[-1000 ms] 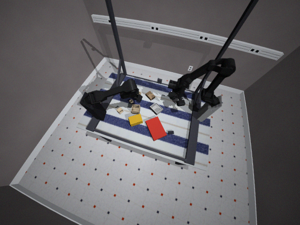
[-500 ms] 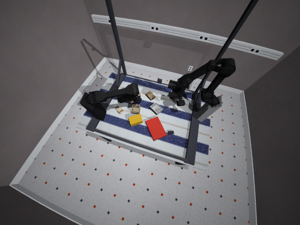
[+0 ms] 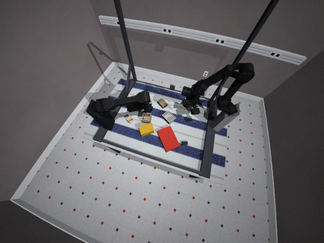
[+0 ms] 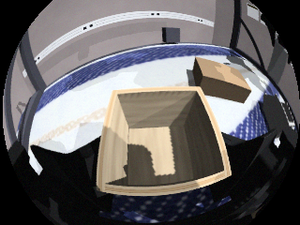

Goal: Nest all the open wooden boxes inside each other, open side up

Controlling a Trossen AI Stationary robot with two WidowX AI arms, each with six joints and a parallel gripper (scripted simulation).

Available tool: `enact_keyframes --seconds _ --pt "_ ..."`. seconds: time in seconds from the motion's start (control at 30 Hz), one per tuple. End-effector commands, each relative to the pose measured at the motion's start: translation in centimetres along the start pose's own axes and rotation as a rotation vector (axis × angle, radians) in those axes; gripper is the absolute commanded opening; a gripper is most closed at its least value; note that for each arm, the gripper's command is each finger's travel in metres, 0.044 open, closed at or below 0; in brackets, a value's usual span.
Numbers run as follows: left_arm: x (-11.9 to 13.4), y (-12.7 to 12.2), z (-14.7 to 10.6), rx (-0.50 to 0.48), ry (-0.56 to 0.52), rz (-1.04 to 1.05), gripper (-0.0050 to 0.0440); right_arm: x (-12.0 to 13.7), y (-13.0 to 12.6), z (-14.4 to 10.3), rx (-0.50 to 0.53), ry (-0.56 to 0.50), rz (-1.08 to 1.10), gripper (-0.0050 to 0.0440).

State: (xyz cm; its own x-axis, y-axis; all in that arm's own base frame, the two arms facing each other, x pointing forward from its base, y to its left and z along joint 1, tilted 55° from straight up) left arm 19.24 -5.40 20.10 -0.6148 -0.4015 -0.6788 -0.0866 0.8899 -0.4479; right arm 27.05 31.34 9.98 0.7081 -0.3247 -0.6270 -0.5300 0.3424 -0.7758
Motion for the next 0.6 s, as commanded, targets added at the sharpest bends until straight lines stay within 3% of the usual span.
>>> enact_keyframes --seconds 0.0,0.2,0.57 --pt "-0.33 -0.28 -0.40 0.014 -0.020 -0.003 0.0400 -0.26 -0.26 0.05 0.005 -0.012 -0.001 0.0264" --pt "-0.33 -0.28 -0.40 0.014 -0.020 -0.003 0.0400 -0.26 -0.26 0.05 0.005 -0.012 -0.001 0.0400" --pt "-0.33 -0.28 -0.40 0.014 -0.020 -0.003 0.0400 -0.26 -0.26 0.05 0.005 -0.012 -0.001 0.0400"
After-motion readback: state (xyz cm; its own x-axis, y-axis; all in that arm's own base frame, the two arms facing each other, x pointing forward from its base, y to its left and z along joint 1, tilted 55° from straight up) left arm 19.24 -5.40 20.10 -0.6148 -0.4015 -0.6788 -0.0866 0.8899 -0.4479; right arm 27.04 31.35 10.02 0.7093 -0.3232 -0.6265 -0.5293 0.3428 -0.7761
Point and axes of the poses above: on each arm, the point midway between the two fingers, 35 mm back from their tips, its own z axis out along the fingers, its own y axis across the jaws, x = y × z, the point moved 4 cm from there along -z, back along the fingers, and after that the axes turned 8 degrees about -z, right-handed, at the moved point
